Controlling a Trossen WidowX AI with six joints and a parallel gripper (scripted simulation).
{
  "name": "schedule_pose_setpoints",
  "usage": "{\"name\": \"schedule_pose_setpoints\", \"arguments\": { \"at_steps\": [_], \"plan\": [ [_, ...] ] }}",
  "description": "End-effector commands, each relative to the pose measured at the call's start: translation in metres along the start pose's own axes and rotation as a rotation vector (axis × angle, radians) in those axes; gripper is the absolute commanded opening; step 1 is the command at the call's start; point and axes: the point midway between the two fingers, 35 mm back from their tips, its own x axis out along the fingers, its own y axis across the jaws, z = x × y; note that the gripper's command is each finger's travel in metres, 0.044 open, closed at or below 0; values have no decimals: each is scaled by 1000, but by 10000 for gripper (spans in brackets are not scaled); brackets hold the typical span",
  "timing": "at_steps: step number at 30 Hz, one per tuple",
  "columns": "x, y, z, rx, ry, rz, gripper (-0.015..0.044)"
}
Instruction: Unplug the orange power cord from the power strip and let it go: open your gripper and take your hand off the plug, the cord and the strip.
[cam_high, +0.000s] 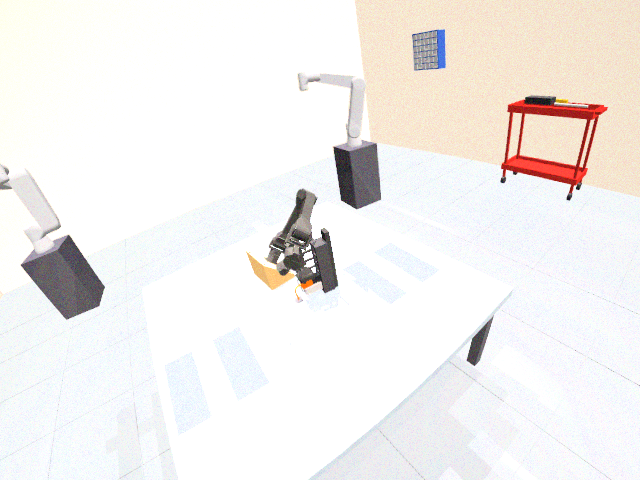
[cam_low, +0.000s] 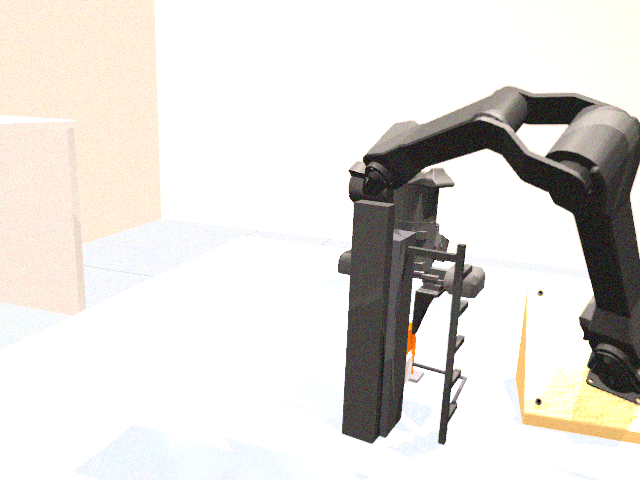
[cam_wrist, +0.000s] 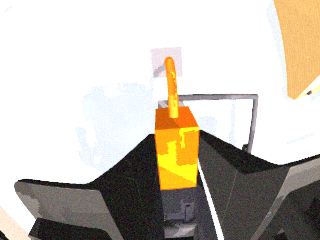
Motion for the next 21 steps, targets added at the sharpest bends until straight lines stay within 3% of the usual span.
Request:
{"name": "schedule_pose_setpoints", "arguments": {
  "at_steps": [1, 16, 21],
  "plan": [
    [-3, 0, 16, 10, -26, 3, 0],
    [-6, 0, 40, 12, -28, 5, 0],
    [-3, 0, 33, 12, -22, 4, 131]
  ]
}}
